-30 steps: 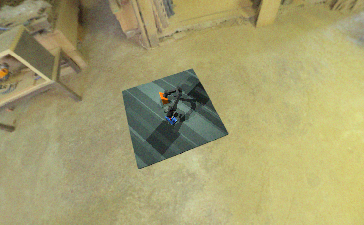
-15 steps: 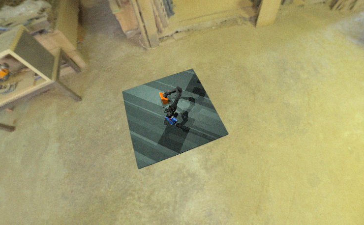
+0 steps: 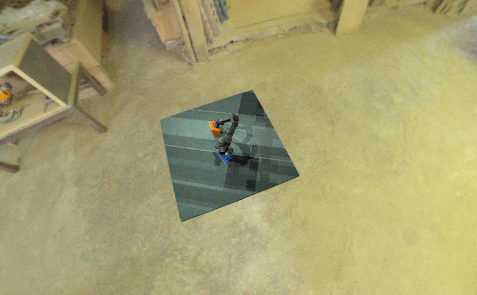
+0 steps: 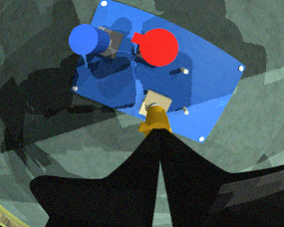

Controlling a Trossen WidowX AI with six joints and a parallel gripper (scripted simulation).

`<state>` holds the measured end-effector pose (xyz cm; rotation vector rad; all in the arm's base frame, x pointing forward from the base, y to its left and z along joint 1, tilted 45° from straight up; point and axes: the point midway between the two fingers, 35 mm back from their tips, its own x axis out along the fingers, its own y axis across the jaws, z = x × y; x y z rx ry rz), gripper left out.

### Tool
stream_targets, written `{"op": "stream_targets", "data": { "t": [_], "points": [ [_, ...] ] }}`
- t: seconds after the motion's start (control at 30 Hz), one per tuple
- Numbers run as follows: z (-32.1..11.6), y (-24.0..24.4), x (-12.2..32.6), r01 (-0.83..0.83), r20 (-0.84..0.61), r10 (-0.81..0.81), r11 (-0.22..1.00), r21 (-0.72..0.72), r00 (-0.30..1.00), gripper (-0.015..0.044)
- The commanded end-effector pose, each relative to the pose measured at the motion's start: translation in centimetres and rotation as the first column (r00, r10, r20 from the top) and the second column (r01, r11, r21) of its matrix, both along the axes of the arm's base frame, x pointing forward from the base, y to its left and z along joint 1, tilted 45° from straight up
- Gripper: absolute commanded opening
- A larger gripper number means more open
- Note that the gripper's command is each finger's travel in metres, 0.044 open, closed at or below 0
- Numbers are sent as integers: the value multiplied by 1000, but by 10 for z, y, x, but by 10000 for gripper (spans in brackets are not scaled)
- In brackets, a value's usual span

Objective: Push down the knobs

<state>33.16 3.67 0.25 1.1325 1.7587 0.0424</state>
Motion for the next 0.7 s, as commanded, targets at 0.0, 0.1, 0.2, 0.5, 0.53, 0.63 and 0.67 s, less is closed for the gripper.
{"op": "stream_targets", "data": {
  "t": [0.0, 0.1, 0.2, 0.5, 0.53, 0.63, 0.67],
  "points": [
    [-3, 4, 0, -9, 3, 9, 1000, 1, 1000, 0],
    [-5, 6, 0, -9, 3, 9, 1000, 1, 1000, 0],
    [-6, 7, 0, -9, 3, 9, 1000, 1, 1000, 0],
    [-6, 7, 0, -9, 3, 9, 1000, 2, 1000, 0],
    [-6, 8, 0, -9, 3, 9, 1000, 2, 1000, 0],
    [-8, 9, 0, -9, 3, 9, 1000, 2, 1000, 0],
    [-8, 9, 0, -9, 3, 9, 1000, 2, 1000, 0]
  ]
}}
